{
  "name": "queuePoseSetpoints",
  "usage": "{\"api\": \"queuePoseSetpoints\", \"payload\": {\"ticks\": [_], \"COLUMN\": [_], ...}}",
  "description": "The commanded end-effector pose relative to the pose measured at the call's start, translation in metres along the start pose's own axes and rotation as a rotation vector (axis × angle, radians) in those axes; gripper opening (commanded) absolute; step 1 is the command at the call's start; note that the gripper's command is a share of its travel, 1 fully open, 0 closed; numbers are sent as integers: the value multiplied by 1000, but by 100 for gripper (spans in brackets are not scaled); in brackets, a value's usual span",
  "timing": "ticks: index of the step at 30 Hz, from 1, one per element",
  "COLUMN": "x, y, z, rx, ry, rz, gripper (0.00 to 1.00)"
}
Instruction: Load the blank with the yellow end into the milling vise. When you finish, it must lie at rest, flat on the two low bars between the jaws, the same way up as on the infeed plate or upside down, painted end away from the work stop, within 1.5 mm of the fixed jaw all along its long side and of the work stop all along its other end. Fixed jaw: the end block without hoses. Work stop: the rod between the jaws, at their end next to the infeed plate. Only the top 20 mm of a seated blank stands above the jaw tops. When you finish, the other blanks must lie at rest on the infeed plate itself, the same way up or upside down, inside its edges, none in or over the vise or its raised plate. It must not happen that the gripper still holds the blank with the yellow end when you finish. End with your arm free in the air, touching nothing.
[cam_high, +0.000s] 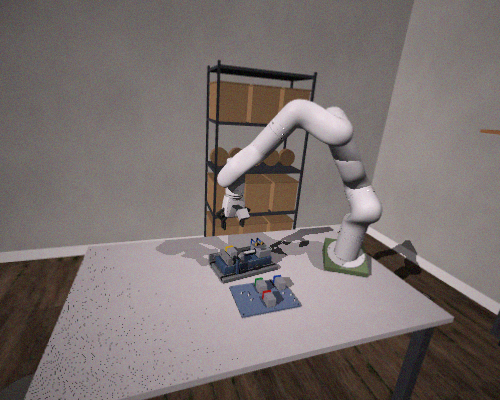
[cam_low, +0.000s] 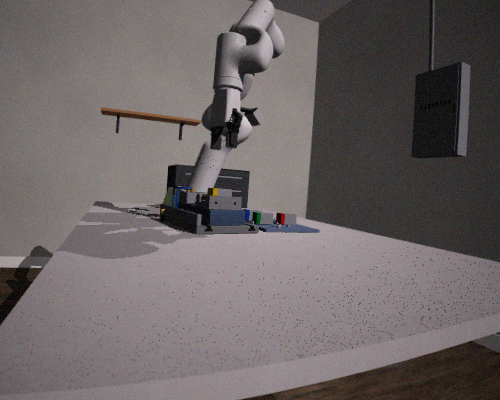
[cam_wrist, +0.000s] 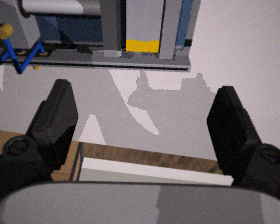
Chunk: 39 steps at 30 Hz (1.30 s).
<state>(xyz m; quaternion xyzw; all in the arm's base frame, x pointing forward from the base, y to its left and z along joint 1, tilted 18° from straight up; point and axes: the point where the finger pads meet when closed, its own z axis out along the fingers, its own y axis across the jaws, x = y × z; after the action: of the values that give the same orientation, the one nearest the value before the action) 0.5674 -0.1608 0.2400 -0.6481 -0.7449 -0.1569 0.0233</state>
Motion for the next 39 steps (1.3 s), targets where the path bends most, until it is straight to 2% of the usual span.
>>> {"api": "queuePoseSetpoints", "payload": {"ticks": [1, 39], "x": [0, 0], "y": [1, 1], "z": [2, 15], "rx": [-2, -2], "ry": [-1, -1], "rz": [0, 0], "gripper": [100, 100]}}
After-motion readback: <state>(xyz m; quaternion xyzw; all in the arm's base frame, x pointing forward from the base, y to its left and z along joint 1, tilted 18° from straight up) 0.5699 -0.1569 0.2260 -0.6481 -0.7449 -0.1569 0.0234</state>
